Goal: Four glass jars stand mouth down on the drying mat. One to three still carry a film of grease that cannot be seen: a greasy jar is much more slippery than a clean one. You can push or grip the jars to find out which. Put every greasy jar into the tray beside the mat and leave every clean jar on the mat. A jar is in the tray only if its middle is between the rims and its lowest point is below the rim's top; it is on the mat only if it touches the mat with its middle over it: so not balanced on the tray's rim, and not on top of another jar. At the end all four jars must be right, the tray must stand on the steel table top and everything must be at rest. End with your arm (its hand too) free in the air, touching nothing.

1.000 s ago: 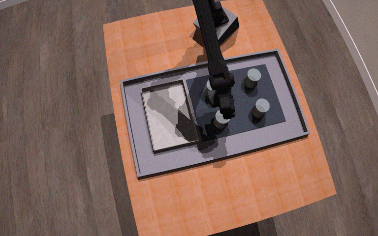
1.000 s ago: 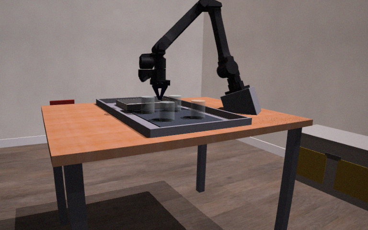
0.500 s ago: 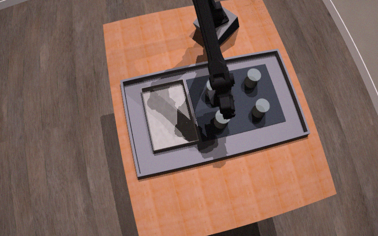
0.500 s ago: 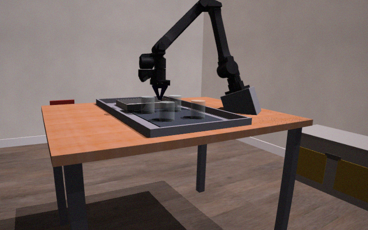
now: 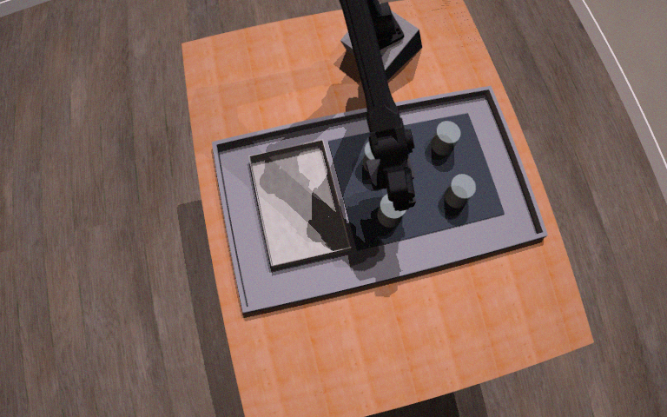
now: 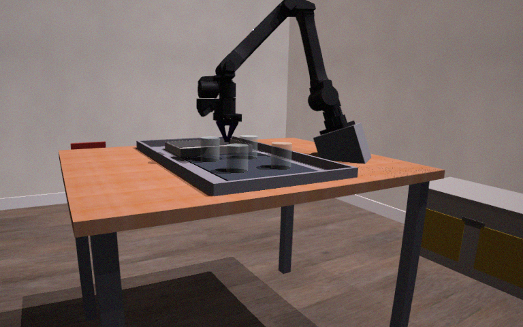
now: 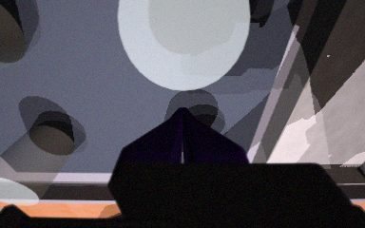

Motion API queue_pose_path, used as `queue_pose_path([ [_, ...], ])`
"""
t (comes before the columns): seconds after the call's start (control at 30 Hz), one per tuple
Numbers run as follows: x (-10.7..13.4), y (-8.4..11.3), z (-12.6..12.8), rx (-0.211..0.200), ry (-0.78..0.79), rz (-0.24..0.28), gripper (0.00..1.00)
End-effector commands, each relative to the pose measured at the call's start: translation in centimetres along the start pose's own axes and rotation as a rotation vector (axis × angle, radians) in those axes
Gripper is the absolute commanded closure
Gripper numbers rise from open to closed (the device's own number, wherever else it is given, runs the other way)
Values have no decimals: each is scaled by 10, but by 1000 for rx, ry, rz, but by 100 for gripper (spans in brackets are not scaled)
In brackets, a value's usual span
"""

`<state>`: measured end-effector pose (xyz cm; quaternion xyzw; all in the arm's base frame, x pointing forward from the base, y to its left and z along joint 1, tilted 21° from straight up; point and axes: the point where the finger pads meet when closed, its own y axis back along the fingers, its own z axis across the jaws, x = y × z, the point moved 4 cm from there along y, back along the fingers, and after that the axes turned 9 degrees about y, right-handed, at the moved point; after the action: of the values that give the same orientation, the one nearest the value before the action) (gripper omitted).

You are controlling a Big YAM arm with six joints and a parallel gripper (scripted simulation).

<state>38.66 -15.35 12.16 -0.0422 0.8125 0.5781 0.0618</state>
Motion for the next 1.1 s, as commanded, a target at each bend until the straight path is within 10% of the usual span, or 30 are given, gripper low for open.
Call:
queue_pose_path([
  [0.0, -5, -2, -4, 1, 0, -6, 100],
  [1.07, -9, -2, -4, 1, 0, -6, 100],
])
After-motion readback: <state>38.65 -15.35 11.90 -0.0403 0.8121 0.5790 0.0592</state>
